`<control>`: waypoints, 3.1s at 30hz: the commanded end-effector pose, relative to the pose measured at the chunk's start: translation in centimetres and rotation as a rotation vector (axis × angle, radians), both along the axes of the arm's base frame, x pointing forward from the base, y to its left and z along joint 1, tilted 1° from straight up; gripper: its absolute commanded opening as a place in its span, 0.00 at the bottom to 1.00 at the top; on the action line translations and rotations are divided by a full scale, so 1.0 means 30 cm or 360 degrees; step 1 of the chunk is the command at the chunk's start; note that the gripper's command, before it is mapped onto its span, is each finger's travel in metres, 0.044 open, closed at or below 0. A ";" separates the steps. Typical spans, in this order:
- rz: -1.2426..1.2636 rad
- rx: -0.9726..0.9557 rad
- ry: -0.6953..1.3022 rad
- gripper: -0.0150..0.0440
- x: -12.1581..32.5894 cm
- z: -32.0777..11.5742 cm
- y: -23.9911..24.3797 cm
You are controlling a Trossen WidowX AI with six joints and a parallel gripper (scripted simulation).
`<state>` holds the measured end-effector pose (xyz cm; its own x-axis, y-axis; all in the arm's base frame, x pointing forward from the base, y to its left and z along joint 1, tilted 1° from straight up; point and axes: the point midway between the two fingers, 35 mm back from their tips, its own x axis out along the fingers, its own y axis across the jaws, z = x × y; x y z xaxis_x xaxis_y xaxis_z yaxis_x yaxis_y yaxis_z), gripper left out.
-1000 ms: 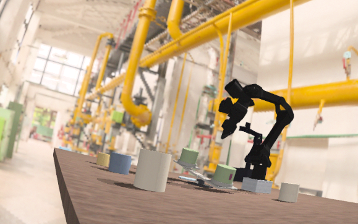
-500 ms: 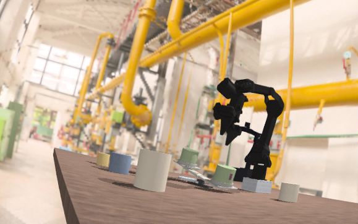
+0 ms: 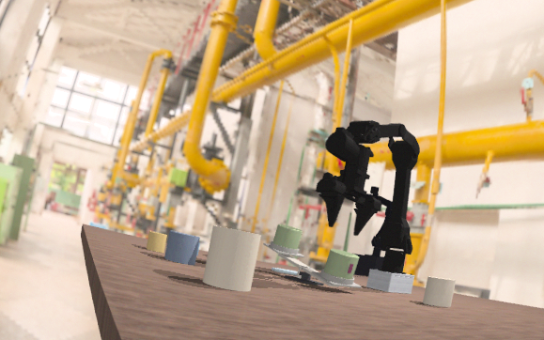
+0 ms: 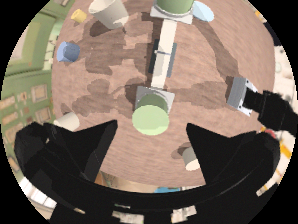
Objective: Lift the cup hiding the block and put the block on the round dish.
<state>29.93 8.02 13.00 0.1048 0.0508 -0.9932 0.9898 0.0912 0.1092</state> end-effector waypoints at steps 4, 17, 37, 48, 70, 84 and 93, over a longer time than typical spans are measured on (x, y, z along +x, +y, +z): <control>-0.0224 -0.0045 0.0119 1.00 0.021 -0.063 0.063; -0.0225 -0.0044 0.0119 1.00 0.023 -0.117 0.064; -0.0225 -0.0044 0.0119 1.00 0.031 -0.224 0.067; -0.0225 -0.0044 0.0119 1.00 0.030 -0.283 0.067; -0.0225 -0.0045 0.0119 0.61 0.029 -0.313 0.066; -0.0225 -0.0044 0.0118 0.25 0.039 -0.258 0.069; -0.0225 -0.0044 0.0118 0.25 0.043 -0.221 0.071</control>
<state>30.91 10.08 5.52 0.0159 0.0097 -0.9998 0.9990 -0.0419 0.0155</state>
